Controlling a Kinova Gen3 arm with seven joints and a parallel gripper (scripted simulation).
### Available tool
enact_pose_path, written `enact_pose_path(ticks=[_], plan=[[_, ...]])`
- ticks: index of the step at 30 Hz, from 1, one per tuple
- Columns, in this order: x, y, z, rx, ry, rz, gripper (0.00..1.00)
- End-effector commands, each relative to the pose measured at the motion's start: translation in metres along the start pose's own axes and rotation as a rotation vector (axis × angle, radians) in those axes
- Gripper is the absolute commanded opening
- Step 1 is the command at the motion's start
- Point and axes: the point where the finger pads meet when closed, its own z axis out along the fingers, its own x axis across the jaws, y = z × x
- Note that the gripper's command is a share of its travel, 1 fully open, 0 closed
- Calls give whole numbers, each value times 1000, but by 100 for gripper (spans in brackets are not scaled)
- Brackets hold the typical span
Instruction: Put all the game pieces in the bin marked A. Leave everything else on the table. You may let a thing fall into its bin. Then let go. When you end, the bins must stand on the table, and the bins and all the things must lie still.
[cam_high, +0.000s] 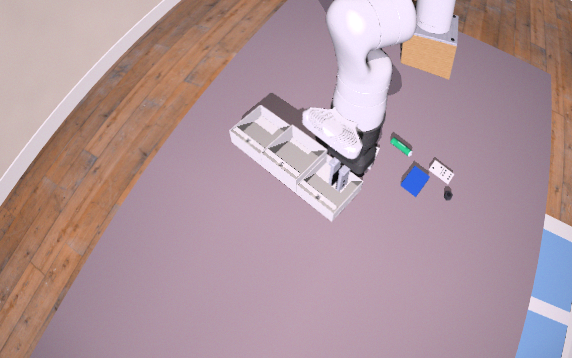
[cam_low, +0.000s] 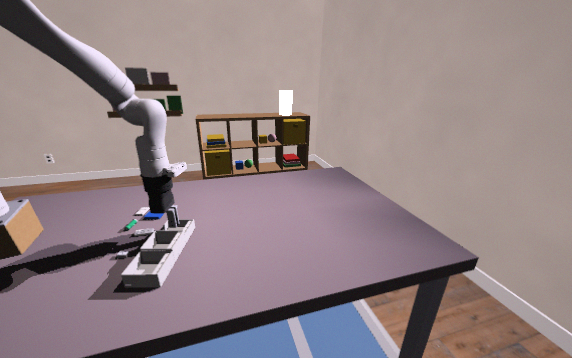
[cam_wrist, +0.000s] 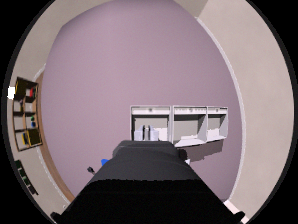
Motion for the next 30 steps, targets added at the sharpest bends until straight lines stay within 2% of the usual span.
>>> enact_pose_path(ticks=[1,10,18,27,30], plan=[[1,-3,-6,7,0,2,31],[1,-3,-15,7,0,2,31],[1,-2,-47,7,0,2,31],[1,-2,-48,7,0,2,31],[1,-2,-73,7,0,2,31]])
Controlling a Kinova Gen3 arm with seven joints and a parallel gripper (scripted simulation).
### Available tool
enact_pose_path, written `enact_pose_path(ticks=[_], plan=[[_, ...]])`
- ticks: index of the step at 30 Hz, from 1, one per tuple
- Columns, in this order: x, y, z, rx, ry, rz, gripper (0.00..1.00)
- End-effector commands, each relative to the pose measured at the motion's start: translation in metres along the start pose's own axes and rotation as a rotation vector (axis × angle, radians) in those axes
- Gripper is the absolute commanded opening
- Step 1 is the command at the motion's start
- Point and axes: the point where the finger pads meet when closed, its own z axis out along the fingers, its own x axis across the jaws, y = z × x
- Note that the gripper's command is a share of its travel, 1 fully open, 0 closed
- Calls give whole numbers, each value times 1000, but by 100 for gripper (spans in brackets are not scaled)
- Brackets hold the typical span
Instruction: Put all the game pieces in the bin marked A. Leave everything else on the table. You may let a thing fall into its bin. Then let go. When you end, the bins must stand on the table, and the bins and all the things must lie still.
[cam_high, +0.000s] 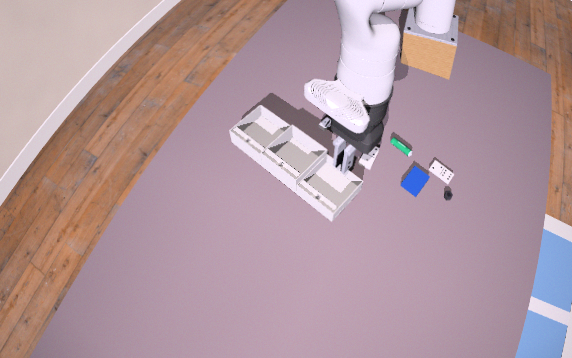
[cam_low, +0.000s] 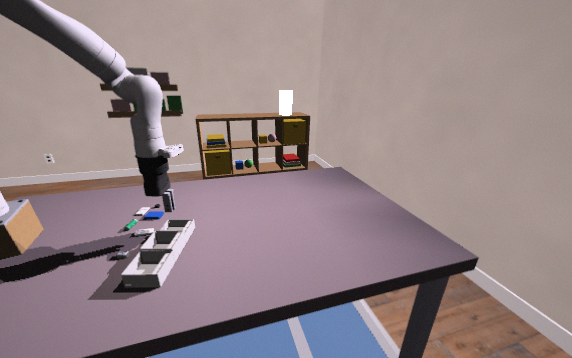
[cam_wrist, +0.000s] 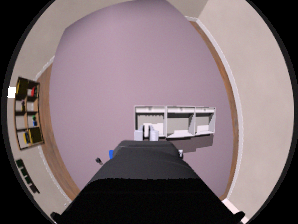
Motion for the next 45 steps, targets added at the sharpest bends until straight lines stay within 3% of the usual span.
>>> enact_pose_path(ticks=[1,12,15,24,25,29,31,45], plan=[[1,-6,-26,20,0,4,31],[1,-5,-118,20,0,4,31],[1,-5,-119,20,0,4,31],[1,-5,-119,20,0,4,31],[-3,1,-115,19,0,-46,79],[-20,24,-97,19,2,-246,79],[-20,24,-97,19,2,-246,79],[-80,103,-36,18,9,-946,79]])
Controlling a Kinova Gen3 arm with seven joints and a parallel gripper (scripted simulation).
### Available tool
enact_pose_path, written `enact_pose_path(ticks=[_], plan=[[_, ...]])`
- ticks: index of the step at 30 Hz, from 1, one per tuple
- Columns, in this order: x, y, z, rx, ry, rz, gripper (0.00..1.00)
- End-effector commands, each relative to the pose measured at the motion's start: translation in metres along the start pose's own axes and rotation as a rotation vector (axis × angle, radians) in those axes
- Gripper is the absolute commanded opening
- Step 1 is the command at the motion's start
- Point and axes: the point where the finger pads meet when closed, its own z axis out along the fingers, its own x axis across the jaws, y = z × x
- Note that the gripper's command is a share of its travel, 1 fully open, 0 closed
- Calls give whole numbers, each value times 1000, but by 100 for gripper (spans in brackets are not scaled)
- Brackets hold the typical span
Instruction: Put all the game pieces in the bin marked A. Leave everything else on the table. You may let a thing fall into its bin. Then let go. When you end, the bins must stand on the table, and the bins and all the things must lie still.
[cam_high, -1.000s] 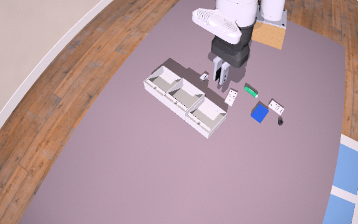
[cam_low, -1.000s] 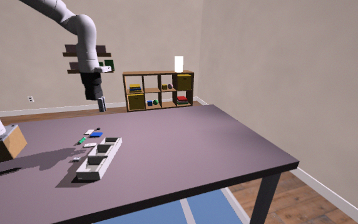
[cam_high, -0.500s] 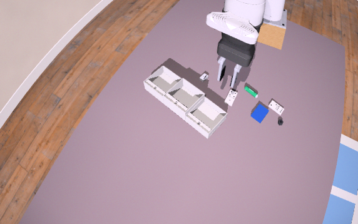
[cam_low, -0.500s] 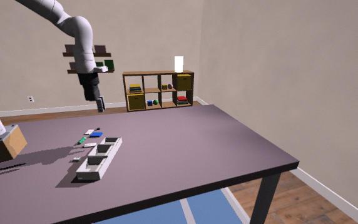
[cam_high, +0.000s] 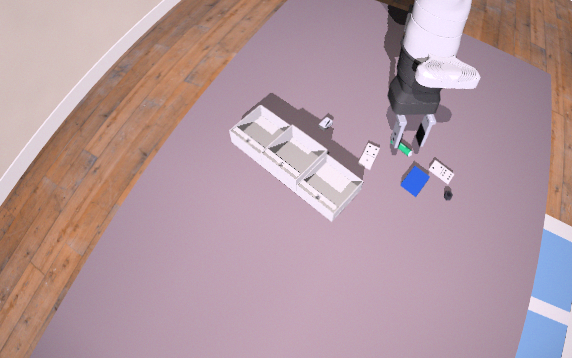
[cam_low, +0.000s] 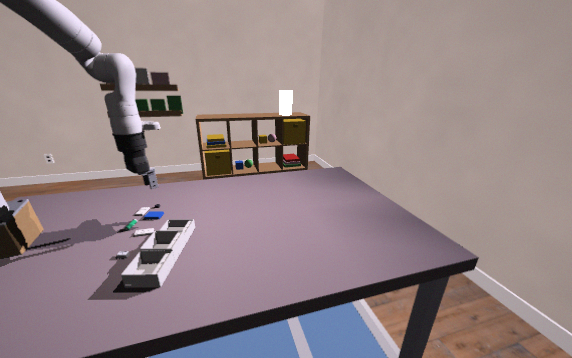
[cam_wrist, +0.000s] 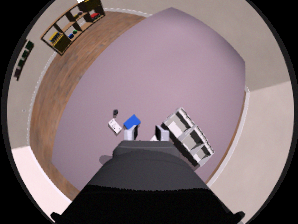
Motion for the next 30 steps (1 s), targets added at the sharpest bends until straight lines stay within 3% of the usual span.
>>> enact_pose_path(ticks=[1,3,14,16,30], plan=[[-32,4,17,-15,-19,-136,79],[-32,4,17,-15,-19,-136,79],[-112,10,63,-10,-23,-686,79],[-117,11,64,-9,-23,-749,79],[-118,11,64,-9,-23,-749,79]])
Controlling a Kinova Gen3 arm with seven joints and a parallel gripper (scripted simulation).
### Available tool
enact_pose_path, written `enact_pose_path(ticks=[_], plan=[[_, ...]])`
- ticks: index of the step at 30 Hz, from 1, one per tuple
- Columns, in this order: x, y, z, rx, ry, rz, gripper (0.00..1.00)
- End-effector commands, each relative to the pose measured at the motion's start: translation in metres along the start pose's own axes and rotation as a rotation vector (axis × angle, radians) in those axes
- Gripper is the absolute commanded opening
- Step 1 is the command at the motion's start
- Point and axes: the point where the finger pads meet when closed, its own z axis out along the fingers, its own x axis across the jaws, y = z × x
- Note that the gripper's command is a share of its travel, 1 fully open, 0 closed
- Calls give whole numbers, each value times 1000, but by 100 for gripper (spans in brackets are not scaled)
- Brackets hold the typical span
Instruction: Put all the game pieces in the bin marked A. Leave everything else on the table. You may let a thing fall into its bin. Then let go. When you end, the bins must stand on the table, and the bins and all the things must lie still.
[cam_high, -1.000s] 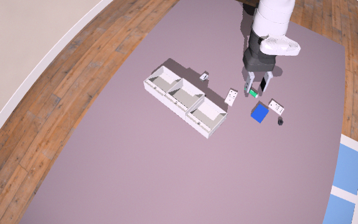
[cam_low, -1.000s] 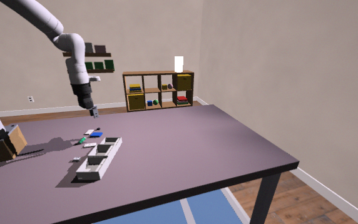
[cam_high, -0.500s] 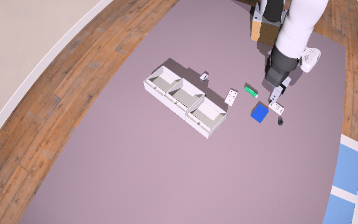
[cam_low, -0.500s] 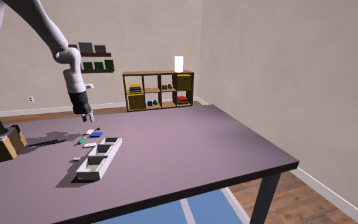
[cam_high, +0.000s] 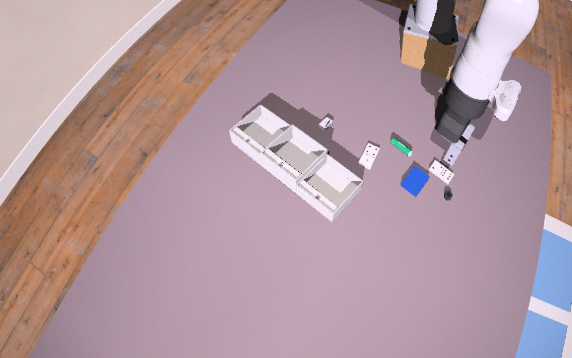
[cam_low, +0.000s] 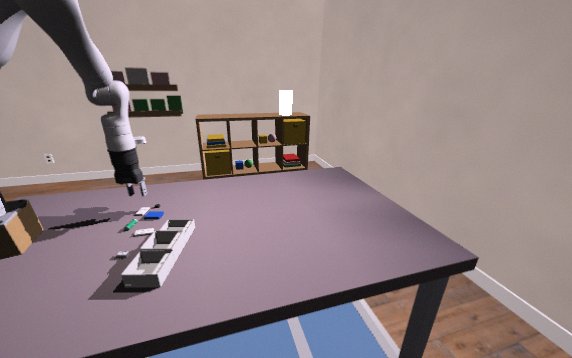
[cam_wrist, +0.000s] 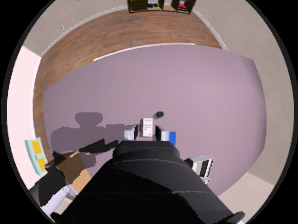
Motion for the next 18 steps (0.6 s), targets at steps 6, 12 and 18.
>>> enact_pose_path(ticks=[6,12,18], plan=[[3,1,0,1,1,1,79],[3,2,0,1,1,1,79],[4,2,0,1,1,1,79]])
